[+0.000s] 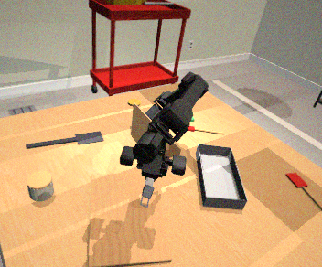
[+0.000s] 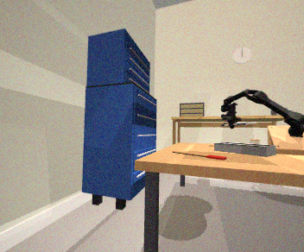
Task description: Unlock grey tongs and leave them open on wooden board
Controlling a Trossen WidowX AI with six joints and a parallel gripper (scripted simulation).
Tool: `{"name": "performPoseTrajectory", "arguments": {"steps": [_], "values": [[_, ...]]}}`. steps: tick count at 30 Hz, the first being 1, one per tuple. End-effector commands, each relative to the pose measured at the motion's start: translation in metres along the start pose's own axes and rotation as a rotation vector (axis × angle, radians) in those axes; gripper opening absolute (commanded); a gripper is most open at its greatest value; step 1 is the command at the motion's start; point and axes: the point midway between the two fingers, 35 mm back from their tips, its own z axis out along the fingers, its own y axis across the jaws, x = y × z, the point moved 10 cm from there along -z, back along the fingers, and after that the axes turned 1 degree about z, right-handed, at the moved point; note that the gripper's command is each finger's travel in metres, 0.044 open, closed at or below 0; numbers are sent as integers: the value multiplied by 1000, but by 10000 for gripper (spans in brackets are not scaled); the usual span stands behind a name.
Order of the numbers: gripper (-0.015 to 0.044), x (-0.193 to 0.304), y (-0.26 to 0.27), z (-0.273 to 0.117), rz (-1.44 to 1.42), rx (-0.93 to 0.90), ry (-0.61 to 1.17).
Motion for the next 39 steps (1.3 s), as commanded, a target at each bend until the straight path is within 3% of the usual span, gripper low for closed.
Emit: {"name": "performPoseTrajectory", "arguments": {"steps": [1,9,21,39], "values": [[-150,-5,-22,0,-97,3,0],[-150,-12,-63,4,-283,-1,4],[-150,-12,-64,4,-286,-1,-3],[-150,-6,-82,6,-252,-5,-238]]}}
